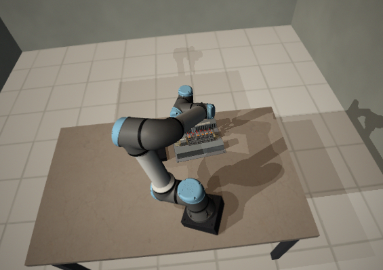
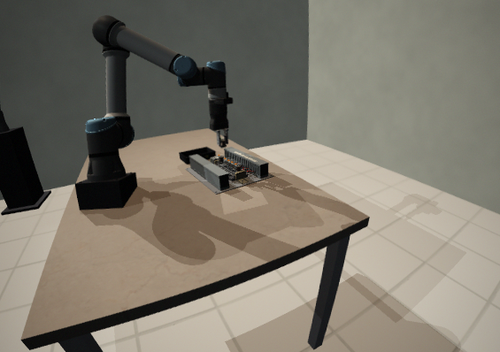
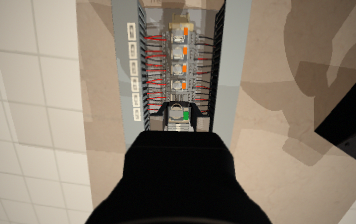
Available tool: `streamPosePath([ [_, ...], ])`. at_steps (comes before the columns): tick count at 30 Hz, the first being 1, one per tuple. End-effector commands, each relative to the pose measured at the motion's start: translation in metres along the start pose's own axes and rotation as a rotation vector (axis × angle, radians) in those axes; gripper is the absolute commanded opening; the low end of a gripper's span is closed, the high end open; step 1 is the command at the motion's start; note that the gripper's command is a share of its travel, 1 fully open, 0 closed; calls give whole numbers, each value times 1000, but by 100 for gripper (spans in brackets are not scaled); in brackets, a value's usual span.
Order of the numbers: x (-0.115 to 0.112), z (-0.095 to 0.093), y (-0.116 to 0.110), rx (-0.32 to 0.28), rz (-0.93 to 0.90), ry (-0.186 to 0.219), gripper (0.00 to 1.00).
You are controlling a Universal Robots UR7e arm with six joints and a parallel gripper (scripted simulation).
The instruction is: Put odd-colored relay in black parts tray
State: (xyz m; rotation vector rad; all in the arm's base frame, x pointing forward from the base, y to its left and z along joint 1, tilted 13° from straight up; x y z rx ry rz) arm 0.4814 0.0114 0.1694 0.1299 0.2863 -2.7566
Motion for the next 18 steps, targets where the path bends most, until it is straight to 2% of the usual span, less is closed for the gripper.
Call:
streamPosePath([
  [1,-1,3,-2,3,1,5,0],
  [13,-3,3,-26,3,1,5,0],
  [18,-4,3,-48,3,1,5,0],
])
Point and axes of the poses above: the point where the finger pads meet when closed, its own z axis back along the fingers, its own x axis across the jaws, y = z × x, the point moved 7 cm from there along z, back along the fingers, and after that the axes turned 9 degrees about z, right-handed, at the moved point
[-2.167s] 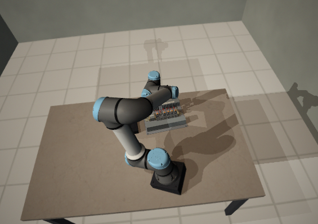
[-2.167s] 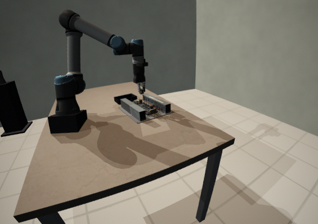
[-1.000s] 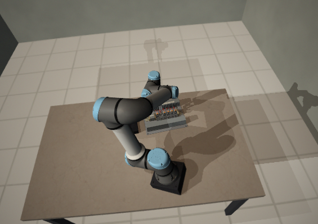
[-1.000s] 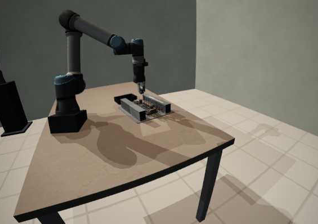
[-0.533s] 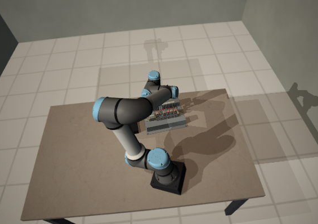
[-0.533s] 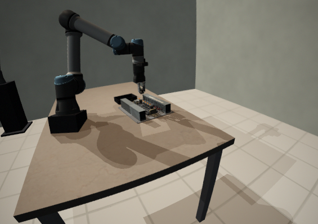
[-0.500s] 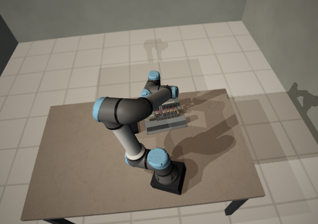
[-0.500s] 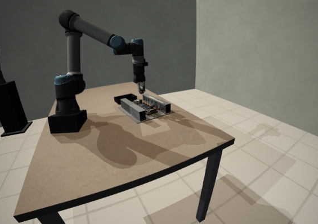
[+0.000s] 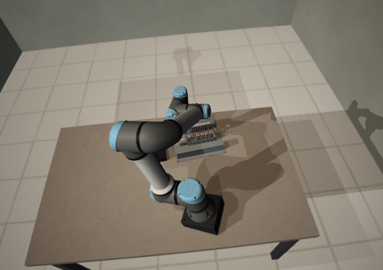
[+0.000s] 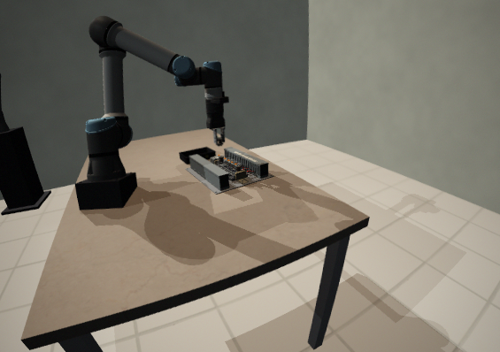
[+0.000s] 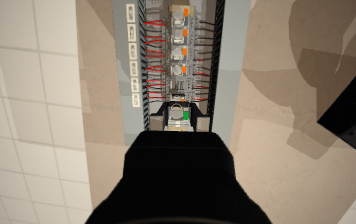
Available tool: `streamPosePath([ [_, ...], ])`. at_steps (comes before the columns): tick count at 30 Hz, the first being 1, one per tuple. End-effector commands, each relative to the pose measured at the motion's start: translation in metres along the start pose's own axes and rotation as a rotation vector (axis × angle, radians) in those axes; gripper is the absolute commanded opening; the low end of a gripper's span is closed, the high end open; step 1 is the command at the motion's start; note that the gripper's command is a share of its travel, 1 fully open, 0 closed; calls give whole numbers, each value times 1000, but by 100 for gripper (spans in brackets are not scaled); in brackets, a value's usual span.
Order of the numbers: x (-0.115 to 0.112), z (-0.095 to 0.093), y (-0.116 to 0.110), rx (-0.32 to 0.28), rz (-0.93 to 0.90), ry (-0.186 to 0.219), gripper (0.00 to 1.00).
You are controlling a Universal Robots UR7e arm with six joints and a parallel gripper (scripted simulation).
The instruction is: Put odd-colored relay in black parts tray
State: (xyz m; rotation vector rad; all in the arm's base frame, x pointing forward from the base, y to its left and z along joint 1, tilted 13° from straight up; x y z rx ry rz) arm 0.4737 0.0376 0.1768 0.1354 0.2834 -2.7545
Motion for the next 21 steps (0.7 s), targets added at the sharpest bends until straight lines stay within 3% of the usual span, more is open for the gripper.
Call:
streamPosePath([
  [1,-1,1,-25,0,-2,2,0],
  [21,-7,2,-130,0,-2,2,0],
])
Point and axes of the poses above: the point where the finger pads meet when closed, its own z axis back along the fingers, its own x axis across the jaws, y = z × x, the point moved 7 cm from there along z, back along the fingers, and after that the axes turned 9 degrees about z, right-handed, at the moved point
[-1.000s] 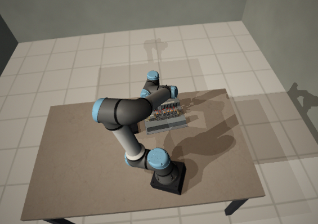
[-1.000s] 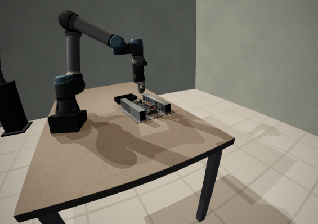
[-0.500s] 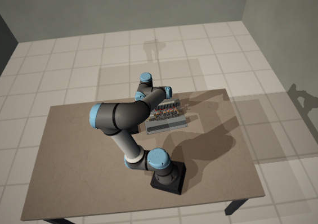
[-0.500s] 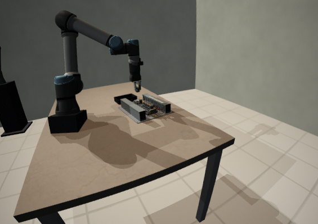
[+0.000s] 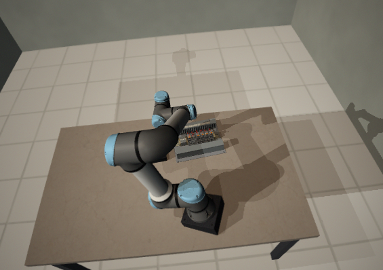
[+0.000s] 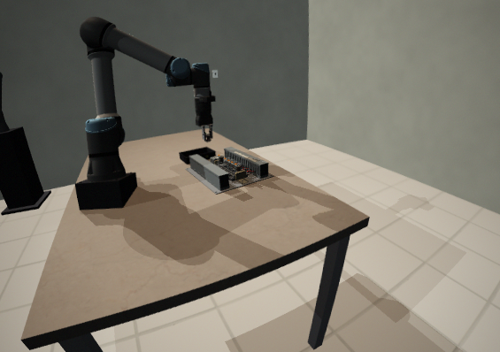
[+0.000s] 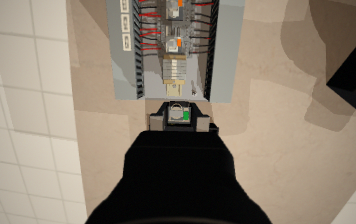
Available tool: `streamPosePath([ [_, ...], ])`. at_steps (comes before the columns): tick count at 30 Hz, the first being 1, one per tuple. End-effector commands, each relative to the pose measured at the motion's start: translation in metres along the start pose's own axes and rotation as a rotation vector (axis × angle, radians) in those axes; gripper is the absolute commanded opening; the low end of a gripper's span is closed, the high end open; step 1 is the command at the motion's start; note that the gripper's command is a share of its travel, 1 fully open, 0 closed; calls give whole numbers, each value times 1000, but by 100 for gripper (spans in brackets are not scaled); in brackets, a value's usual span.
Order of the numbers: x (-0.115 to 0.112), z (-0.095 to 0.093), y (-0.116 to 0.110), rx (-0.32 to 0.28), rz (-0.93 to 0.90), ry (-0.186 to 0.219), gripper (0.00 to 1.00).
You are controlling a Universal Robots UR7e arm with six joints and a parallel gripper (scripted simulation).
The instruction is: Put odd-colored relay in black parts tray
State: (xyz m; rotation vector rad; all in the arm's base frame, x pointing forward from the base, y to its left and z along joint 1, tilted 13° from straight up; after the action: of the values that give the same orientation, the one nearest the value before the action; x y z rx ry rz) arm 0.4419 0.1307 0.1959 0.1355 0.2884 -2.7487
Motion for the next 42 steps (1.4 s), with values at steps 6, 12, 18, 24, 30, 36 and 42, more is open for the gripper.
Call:
streamPosePath([
  [6,-4,2,-62,4,-7,1,0],
  [12,-5,2,-81,4,-7,1,0],
  [18,-6,2,-102,4,-7,1,0],
  [24,-7,2,-113,4,-7,1,0],
  [30,-8,2,-119,4,-7,1,0],
  [36,-8,2,-120,4,-7,1,0],
  [42,-8,2,-120,4,-7,1,0],
])
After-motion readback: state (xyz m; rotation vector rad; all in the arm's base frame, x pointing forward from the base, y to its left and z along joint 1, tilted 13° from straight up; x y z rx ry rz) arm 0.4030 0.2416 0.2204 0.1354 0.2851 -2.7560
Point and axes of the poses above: the point where the finger pads meet when closed, its own z axis back along the fingers, its own x axis across the jaws, y = z × x, the point moved 7 cm from there along z, back along the fingers, and after that the axes turned 9 degrees about z, right-handed, at the moved point
